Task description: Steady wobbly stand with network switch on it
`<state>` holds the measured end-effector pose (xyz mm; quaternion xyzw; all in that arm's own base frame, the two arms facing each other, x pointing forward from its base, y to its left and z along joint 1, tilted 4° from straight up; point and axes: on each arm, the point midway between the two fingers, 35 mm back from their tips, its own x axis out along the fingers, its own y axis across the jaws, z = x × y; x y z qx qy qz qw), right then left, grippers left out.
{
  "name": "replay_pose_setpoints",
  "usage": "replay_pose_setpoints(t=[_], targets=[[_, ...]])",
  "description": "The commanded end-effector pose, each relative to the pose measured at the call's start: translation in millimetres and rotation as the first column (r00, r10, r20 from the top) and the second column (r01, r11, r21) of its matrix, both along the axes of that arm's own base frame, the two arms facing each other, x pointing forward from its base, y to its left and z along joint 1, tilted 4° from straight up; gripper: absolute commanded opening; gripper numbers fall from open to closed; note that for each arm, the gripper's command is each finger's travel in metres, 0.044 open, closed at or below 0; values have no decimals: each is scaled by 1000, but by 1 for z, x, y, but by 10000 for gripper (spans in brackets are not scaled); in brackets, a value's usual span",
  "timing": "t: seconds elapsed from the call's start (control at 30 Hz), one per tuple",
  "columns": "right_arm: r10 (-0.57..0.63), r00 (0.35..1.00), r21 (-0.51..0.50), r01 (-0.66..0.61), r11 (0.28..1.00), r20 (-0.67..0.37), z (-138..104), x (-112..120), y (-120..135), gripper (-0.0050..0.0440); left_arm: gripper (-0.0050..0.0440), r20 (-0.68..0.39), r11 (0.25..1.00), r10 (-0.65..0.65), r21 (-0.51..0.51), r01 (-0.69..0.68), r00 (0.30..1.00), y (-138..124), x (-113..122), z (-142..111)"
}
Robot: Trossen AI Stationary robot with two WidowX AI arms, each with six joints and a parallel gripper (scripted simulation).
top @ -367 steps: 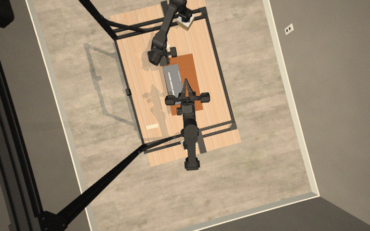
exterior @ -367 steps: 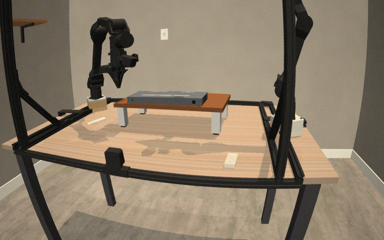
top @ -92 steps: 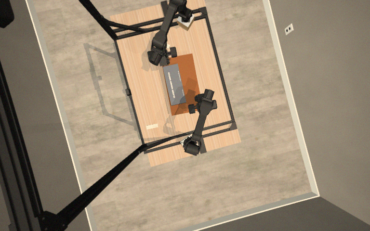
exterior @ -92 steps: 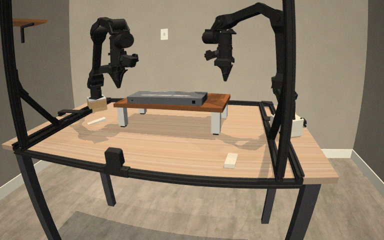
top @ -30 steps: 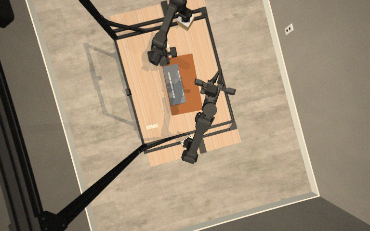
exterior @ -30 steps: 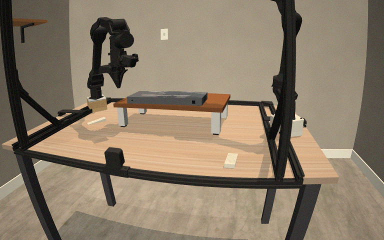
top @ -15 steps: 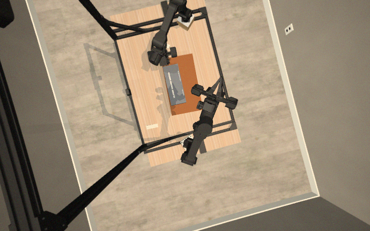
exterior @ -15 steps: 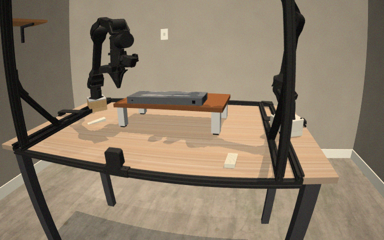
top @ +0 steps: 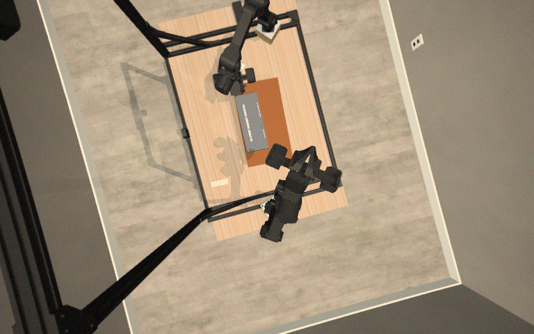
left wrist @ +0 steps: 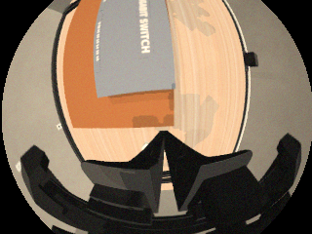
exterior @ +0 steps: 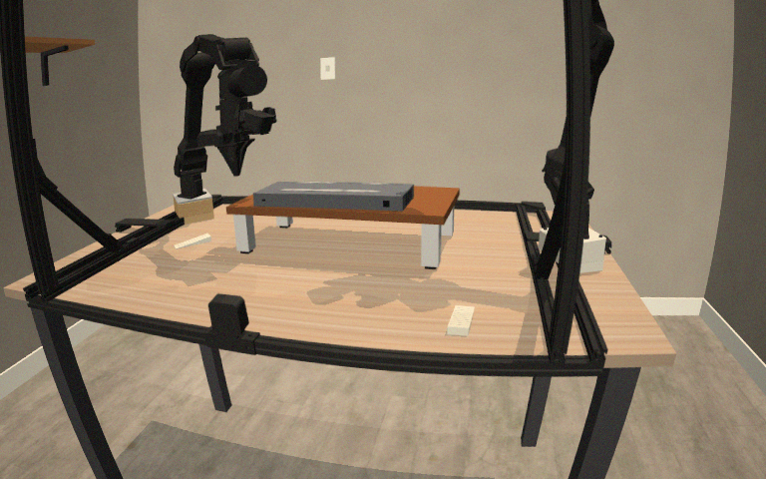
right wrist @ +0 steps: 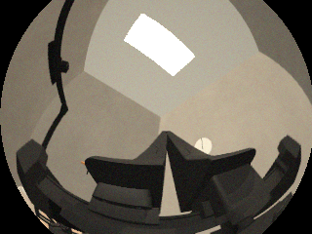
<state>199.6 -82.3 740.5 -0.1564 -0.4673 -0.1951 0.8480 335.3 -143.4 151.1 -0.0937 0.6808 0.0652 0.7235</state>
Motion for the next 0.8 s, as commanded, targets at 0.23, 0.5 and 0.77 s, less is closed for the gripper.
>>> replay_pose_setpoints(t=[0.23,0.5,0.77], targets=[[82,932,-127,-39,991,354,49,-98,40,0,0,0,1000,0,0,0,1000,0,0,0],[93,917,-147,-37,988,388,48,-113,47,0,0,0,1000,0,0,0,1000,0,0,0],[161,821,-225,-41,974,548,61,-168,69,0,0,0,1000,0,0,0,1000,0,0,0]])
